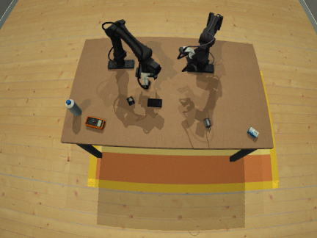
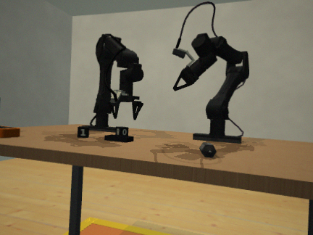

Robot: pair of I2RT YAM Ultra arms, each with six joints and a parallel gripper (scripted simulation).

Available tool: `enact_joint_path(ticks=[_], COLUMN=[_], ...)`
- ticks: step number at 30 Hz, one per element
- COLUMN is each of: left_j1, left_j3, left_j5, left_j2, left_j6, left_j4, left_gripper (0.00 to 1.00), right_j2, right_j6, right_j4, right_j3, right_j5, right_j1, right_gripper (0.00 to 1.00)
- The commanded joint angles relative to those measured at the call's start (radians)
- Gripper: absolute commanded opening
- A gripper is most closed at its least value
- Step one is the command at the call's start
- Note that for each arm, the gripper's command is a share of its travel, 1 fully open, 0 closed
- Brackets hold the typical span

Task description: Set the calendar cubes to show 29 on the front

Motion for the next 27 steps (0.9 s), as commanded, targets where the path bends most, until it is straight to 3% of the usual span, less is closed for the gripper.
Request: enact_joint_path(ticks=[1, 20, 27], left_j1=[-0.068, -0.383, -0.369], left_j3=[0.073, 0.267, 0.342], left_j5=[-0.080, -0.328, -0.381], left_j2=[-0.048, -0.183, -0.231], left_j6=[-0.099, -0.365, -0.424], left_j4=[-0.063, -0.250, -0.323], left_gripper=[1.00, 1.00, 1.00], right_j2=[0.014, 0.084, 0.112], right_j6=[-0.205, -0.885, -1.148], right_j4=[-0.023, -0.047, -0.056], right_j3=[0.051, 0.131, 0.163], right_j5=[-0.006, -0.021, -0.027], right_j1=[0.027, 0.090, 0.114], right_gripper=[1.00, 1.00, 1.00])
